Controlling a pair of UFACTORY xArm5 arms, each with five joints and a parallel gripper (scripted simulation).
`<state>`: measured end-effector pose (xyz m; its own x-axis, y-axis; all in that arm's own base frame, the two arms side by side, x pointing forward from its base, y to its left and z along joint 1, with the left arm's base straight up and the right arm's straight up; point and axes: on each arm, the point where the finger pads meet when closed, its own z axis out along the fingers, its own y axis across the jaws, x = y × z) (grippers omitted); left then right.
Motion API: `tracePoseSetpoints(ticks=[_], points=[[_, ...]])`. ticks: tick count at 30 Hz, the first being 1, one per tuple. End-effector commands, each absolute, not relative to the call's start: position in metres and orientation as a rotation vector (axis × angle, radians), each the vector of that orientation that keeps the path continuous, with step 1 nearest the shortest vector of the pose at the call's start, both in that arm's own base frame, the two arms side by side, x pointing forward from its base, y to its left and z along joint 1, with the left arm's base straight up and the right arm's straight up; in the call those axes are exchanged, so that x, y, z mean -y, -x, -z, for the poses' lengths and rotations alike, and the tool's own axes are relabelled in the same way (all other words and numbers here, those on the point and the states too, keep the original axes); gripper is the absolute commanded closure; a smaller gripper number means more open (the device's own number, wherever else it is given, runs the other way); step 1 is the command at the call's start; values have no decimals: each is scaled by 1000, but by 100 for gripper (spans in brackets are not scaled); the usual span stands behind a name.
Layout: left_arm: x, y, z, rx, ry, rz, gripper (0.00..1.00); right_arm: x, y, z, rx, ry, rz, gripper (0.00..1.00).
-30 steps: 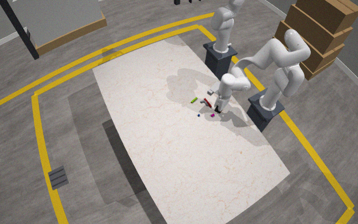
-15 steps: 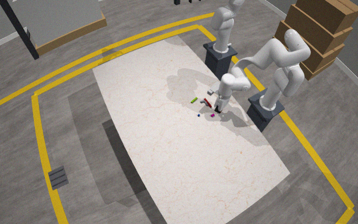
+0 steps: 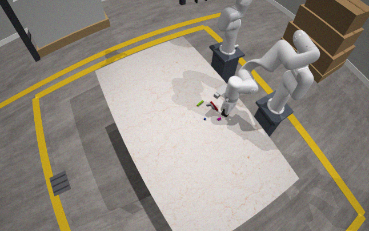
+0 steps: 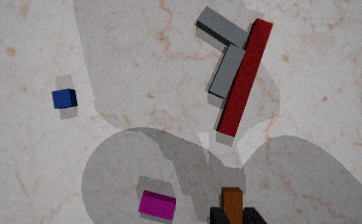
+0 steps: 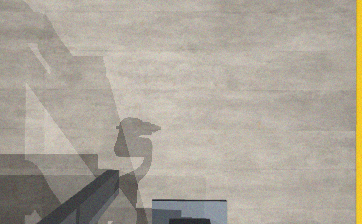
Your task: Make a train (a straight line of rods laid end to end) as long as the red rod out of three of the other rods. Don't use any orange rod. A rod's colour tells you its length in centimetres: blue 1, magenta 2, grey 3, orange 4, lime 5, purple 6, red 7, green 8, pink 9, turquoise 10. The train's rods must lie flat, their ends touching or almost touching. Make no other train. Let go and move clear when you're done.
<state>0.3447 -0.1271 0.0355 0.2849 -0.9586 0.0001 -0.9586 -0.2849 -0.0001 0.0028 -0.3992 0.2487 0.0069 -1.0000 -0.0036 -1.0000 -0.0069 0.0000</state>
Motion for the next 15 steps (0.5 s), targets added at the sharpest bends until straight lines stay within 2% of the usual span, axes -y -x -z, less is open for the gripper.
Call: tracePoseSetpoints(ticks=[1,15], points=[[127,-346,-33,-1878,2517,5,94,400,-3,-250,-2214,2229,0,0],[127,-346,-26,-1878,2517,5,94,400,-3,-250,-2214,2229,0,0]])
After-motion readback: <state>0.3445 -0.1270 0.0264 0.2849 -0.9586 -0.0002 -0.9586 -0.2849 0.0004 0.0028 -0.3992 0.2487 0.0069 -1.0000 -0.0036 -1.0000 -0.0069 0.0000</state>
